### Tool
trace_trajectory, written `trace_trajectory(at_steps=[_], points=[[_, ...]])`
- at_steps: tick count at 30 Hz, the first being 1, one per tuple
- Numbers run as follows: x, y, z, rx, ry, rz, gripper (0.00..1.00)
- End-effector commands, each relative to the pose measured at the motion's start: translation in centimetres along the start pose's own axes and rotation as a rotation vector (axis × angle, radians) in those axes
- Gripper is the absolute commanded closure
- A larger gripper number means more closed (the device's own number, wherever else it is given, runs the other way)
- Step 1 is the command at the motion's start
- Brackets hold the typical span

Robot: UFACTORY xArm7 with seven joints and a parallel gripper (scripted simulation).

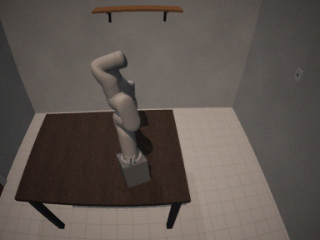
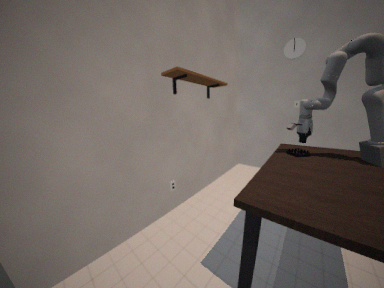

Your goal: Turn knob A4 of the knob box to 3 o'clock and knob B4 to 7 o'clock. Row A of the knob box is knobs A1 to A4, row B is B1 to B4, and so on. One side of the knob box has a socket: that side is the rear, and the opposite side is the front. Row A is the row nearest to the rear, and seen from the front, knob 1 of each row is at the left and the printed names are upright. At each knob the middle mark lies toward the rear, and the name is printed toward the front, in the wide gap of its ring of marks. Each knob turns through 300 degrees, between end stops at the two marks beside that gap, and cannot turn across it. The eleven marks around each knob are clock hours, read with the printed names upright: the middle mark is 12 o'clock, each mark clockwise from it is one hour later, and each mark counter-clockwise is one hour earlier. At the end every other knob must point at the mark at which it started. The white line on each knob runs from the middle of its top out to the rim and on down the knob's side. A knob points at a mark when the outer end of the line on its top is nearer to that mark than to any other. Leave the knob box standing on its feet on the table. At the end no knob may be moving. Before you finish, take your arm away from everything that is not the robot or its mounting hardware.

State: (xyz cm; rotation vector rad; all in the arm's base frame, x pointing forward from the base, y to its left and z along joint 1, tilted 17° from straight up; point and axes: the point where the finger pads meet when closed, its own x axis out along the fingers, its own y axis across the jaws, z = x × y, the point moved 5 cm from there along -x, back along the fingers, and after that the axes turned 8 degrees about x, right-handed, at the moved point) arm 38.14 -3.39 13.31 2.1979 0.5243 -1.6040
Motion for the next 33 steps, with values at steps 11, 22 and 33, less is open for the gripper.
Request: trace_trajectory(at_steps=[11, 22, 33], points=[[0.0, 0.1, -0.1, 0.0, 0.002, 0.002, 0.81], [0.8, 0.1, -0.1, 0.0, 0.002, 0.001, 0.81], [1.9, 0.1, -0.1, 0.0, 0.002, 0.001, 0.81]])
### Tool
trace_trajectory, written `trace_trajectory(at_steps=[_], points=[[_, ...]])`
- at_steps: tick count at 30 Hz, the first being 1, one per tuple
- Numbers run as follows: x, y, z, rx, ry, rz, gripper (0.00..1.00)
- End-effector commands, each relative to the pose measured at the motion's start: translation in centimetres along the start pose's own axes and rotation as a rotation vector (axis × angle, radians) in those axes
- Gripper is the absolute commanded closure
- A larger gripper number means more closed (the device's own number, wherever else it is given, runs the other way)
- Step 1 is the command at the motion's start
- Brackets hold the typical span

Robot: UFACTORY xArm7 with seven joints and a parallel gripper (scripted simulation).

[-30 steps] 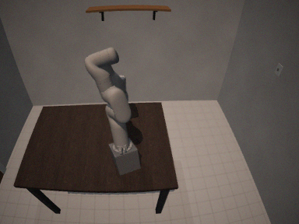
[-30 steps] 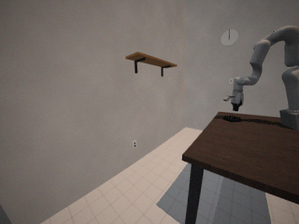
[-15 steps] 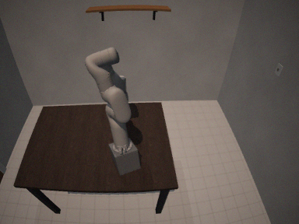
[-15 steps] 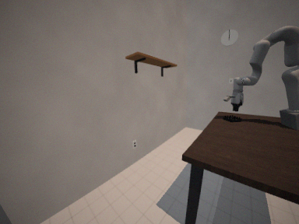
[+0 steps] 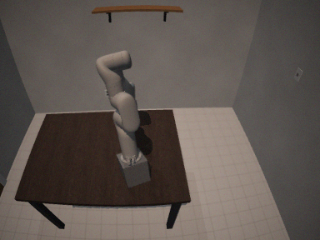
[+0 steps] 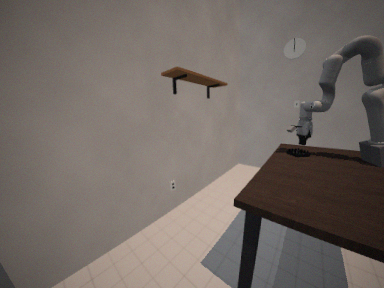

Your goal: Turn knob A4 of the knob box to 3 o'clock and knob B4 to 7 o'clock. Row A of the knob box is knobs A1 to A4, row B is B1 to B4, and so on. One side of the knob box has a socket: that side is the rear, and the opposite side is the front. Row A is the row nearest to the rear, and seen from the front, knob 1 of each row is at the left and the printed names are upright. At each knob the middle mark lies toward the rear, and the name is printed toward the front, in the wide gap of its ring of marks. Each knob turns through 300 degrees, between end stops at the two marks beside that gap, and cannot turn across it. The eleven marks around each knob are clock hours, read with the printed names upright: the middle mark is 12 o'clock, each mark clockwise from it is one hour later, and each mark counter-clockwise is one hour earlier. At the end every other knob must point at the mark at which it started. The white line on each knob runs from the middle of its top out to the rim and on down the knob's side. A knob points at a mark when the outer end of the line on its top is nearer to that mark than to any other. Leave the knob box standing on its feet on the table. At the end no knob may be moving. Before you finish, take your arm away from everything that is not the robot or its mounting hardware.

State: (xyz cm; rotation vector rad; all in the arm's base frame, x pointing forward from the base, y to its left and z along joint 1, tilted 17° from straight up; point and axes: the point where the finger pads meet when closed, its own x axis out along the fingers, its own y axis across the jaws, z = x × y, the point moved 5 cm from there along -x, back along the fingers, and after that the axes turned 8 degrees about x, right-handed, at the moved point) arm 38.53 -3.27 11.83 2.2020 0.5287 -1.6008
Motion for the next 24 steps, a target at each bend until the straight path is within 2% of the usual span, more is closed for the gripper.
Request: trace_trajectory(at_steps=[1, 24], points=[[0.6, 0.1, -0.1, 0.0, -0.002, 0.004, 0.81], [2.7, 0.2, -0.1, 0.0, -0.002, 0.004, 0.81]])
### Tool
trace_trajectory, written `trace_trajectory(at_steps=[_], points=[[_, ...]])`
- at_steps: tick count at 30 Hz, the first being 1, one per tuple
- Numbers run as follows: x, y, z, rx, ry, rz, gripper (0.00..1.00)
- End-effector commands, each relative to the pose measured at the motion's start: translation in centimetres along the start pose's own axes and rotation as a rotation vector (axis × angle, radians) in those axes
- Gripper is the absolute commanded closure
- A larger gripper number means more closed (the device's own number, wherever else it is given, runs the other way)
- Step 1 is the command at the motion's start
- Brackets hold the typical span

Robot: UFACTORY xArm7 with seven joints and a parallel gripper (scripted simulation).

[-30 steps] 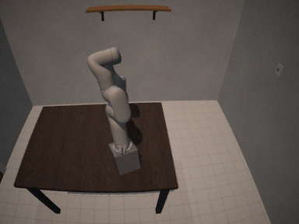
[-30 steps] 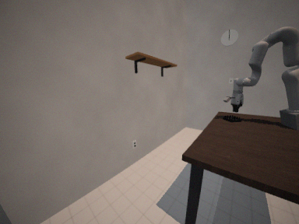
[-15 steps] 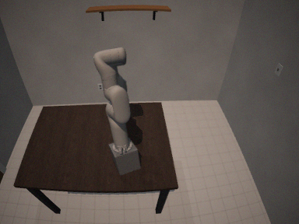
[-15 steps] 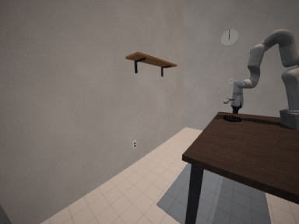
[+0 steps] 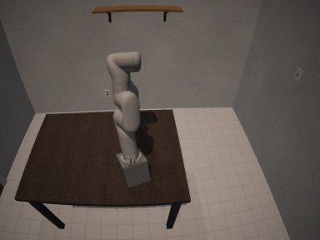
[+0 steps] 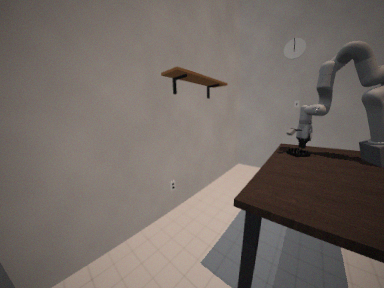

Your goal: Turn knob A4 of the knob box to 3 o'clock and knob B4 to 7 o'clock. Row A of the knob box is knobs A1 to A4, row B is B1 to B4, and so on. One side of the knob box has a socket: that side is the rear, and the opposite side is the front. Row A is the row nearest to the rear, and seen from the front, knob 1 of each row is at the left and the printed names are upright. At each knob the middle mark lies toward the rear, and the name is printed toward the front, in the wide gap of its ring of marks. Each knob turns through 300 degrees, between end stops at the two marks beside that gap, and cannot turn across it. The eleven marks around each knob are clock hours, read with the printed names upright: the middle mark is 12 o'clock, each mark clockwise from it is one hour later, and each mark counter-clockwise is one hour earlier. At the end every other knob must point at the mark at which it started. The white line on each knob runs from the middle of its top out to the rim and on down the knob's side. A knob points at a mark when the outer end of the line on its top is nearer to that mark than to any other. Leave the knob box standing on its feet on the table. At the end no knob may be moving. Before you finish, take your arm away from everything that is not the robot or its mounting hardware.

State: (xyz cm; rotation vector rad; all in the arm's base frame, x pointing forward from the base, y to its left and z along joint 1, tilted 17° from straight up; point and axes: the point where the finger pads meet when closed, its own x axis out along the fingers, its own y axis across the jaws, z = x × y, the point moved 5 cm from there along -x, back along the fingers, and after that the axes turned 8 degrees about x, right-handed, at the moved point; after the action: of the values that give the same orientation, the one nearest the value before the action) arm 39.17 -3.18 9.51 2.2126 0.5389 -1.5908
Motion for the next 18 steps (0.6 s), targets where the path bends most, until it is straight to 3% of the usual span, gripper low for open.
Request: trace_trajectory(at_steps=[1, 18], points=[[0.35, 0.1, -0.16, 0.001, -0.014, 0.009, 0.81], [0.54, 0.11, -0.16, 0.001, -0.014, 0.009, 0.81]])
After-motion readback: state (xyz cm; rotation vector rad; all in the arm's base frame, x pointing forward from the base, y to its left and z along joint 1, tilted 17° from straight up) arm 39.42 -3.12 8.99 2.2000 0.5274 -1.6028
